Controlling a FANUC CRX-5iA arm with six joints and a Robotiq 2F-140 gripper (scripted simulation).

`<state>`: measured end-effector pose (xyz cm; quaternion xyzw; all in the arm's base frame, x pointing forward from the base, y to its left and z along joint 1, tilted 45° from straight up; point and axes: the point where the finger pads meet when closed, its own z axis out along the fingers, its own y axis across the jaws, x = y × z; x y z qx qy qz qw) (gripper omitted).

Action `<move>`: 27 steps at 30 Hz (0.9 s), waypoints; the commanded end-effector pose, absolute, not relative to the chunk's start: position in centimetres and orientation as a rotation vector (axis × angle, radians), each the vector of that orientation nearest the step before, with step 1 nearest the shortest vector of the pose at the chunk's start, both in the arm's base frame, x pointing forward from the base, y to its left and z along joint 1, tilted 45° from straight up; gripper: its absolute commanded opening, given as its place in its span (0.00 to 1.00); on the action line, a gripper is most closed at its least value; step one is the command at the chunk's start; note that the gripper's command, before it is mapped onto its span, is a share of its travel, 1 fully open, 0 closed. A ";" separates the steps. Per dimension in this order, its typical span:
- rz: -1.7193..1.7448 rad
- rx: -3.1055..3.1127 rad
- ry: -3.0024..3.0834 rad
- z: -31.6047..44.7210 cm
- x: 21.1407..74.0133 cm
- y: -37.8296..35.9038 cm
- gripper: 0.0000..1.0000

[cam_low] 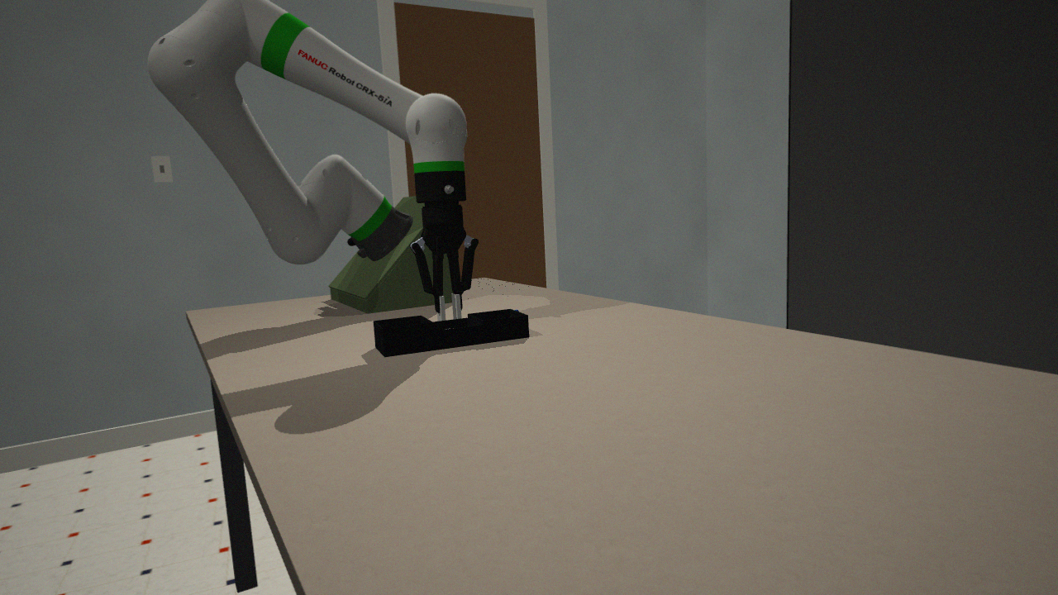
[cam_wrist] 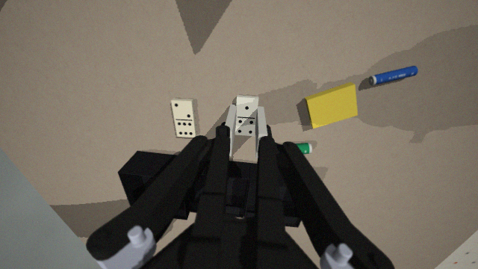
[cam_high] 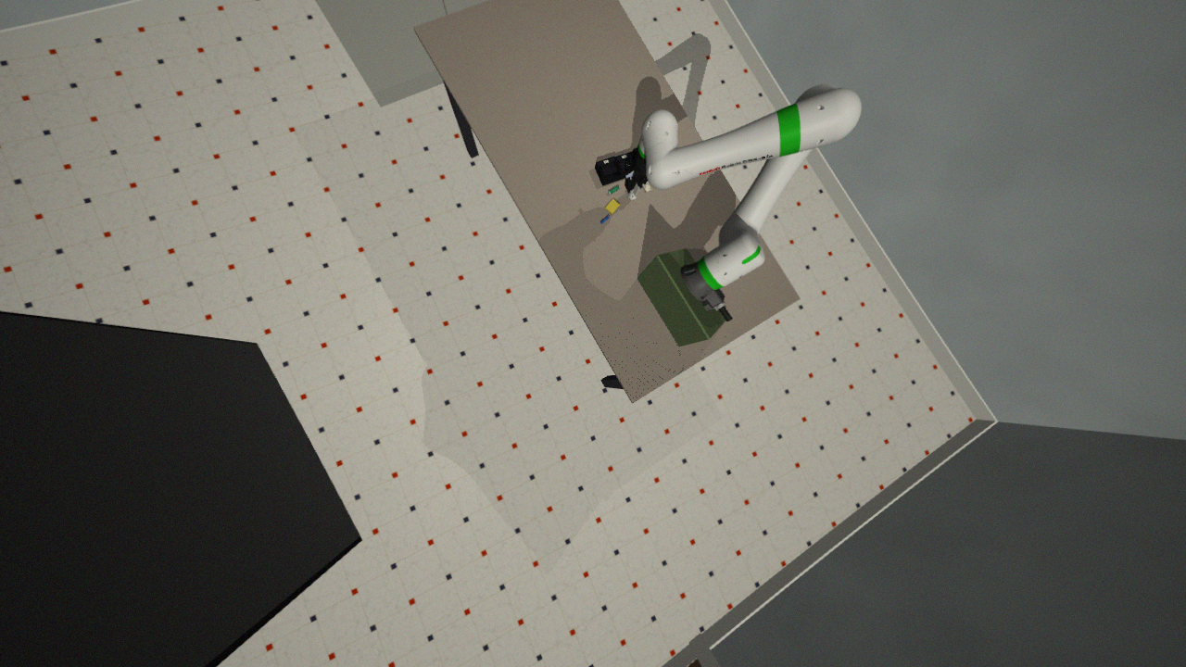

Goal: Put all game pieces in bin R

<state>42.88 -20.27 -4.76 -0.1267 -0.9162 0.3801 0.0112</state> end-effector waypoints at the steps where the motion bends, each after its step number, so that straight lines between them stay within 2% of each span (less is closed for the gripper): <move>1: 1.185 -0.395 -2.858 -4.8 42.9 -20.3 0.13; 27: 1.185 -0.395 -2.858 -2.6 43.2 -18.2 0.13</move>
